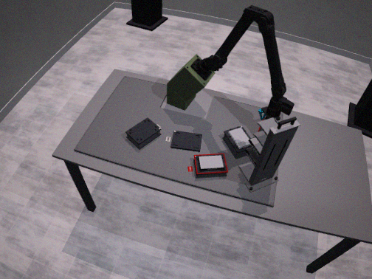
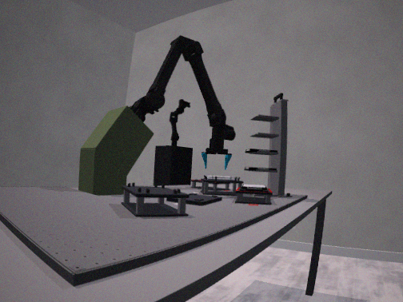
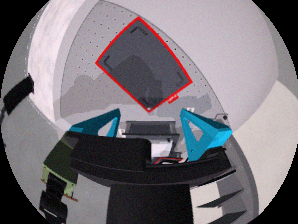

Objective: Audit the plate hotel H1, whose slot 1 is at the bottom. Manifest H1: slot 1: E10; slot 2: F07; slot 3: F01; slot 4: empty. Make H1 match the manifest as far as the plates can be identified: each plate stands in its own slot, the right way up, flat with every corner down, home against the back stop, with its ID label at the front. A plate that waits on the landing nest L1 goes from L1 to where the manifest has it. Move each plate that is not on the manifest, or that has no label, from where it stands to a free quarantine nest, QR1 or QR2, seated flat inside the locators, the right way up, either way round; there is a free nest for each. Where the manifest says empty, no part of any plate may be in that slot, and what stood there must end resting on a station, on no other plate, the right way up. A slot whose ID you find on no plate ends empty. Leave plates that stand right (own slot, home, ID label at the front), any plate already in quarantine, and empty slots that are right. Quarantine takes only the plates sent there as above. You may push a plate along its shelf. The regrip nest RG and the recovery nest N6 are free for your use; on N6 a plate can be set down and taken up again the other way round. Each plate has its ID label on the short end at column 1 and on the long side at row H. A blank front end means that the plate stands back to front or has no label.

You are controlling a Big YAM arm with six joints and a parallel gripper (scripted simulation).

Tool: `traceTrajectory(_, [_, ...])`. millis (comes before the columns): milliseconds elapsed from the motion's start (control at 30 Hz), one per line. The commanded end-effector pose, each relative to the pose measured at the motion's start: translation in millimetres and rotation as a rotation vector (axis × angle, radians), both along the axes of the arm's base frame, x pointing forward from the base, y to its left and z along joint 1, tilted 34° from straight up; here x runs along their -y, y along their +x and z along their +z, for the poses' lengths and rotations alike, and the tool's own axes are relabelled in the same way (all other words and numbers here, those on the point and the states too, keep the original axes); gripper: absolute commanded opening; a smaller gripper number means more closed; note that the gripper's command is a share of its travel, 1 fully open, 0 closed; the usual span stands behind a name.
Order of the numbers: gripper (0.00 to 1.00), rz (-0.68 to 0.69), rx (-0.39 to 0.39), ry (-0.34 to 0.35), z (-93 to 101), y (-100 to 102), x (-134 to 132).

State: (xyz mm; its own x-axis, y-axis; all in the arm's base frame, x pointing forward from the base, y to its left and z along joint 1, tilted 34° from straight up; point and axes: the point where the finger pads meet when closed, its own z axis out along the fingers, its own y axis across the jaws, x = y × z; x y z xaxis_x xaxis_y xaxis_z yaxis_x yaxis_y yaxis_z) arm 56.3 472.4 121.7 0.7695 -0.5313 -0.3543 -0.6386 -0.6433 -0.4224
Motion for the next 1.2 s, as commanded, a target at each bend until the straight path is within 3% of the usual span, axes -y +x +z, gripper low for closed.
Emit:
traceTrajectory(0, [1.0, -0.003, 0.002, 0.036, 12.7, 0.7, -9.0])
traceTrajectory(1033, [1.0, -0.008, -0.002, 0.04, 12.5, -1.3, -9.2])
traceTrajectory(1067, [1.0, -0.009, 0.001, 0.058, 23.1, -0.9, -6.9])
traceTrajectory(1167, [1.0, -0.013, -0.003, 0.036, 23.3, 0.1, 1.0])
